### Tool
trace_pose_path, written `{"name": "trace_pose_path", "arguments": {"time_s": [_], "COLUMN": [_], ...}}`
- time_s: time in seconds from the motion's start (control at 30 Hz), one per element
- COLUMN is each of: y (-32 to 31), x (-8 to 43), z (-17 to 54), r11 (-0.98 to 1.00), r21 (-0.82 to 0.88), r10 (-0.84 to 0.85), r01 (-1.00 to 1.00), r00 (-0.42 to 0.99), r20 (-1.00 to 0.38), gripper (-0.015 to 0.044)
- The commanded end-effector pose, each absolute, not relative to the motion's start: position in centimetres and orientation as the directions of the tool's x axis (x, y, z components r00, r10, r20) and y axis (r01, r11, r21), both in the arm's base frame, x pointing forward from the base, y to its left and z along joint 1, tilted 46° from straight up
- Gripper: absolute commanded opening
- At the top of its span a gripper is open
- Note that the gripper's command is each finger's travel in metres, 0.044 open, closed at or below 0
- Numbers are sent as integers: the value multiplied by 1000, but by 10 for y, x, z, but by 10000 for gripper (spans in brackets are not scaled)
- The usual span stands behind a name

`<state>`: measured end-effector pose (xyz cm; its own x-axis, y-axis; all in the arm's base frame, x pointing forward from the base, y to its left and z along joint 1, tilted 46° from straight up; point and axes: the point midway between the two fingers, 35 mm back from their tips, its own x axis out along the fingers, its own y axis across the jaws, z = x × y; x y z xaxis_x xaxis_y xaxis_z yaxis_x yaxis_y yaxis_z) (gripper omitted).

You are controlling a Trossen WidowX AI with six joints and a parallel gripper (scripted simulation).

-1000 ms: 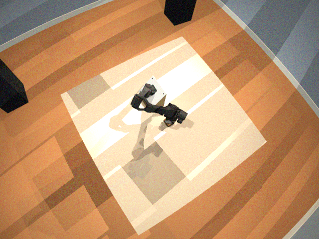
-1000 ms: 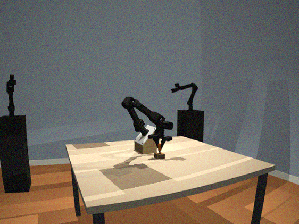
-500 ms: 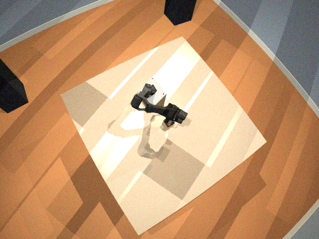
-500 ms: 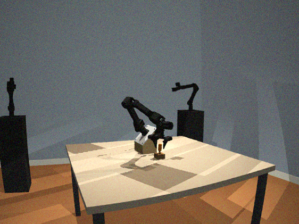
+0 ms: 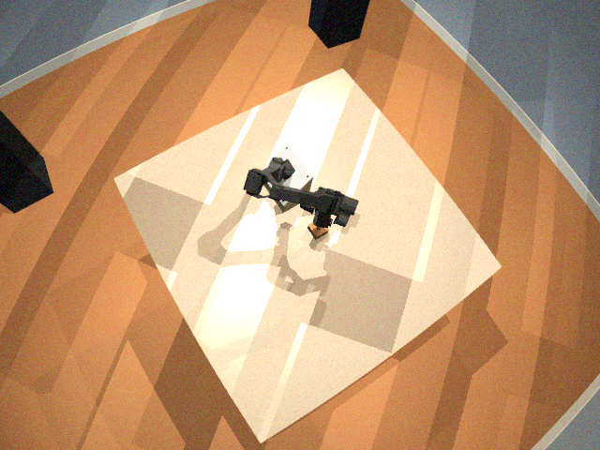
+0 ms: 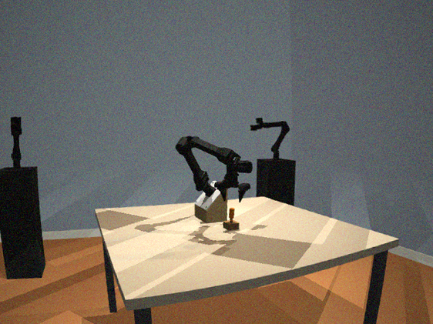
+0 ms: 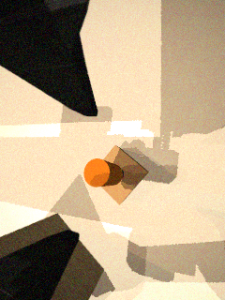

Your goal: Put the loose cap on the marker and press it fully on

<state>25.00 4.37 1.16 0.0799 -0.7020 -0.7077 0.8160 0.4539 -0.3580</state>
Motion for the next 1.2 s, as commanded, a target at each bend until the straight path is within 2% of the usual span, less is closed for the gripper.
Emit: {"name": "trace_pose_path", "arguments": {"time_s": [0.0,0.17,0.33,0.5,1.17], "y": [46,44,42,42,35], "x": [247,248,248,248,249], "z": [15,11,7,6,-1], "r11": [474,654,707,704,704], "r21": [-398,-610,-707,-709,-710], "r10": [-704,-705,-706,-706,-706], "r01": [785,447,22,-36,-36], "r00": [67,69,70,70,71], "r20": [-707,-706,-705,-704,-704], "gripper": [387,256,125,0,0]}}
